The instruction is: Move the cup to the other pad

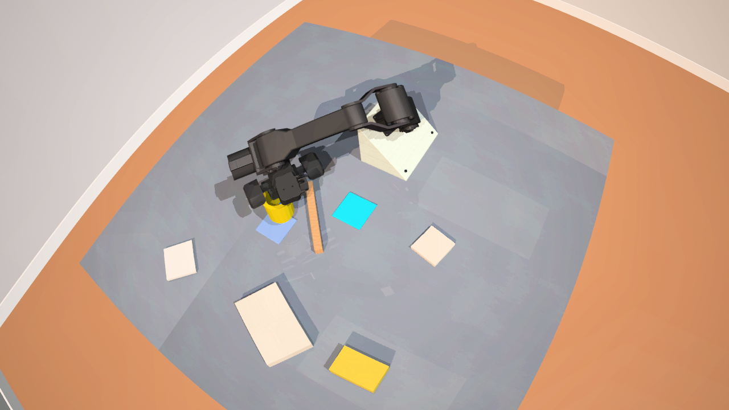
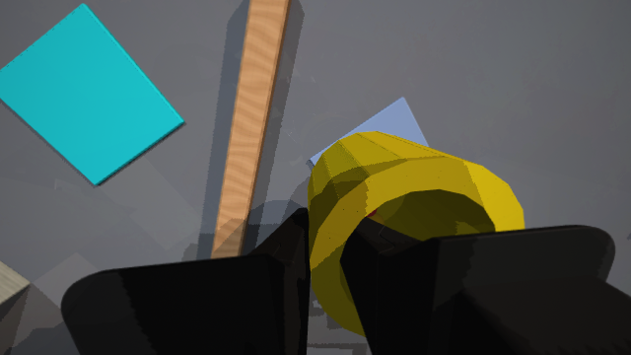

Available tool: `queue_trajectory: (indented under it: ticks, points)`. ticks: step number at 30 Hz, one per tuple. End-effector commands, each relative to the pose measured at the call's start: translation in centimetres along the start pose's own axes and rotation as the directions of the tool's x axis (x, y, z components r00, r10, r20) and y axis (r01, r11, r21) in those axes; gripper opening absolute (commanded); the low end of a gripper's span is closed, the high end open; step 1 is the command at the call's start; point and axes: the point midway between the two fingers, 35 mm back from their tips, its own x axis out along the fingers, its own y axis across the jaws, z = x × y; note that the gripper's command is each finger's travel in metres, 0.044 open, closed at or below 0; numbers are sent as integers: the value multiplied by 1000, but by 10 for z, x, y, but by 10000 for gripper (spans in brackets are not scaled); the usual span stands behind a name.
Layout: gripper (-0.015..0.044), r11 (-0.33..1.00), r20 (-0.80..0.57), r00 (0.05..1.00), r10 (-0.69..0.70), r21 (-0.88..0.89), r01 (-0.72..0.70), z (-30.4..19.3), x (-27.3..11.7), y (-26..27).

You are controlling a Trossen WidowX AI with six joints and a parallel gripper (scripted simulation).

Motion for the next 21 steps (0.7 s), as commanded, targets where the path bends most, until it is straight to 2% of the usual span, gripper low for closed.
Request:
queue_trajectory:
  ticks: [1,21]
  points:
    - [0,1000,0,1000,-2,1,2,3,-1,7]
    - [0,1000,-1,1000,0,1,0,13,-1,40]
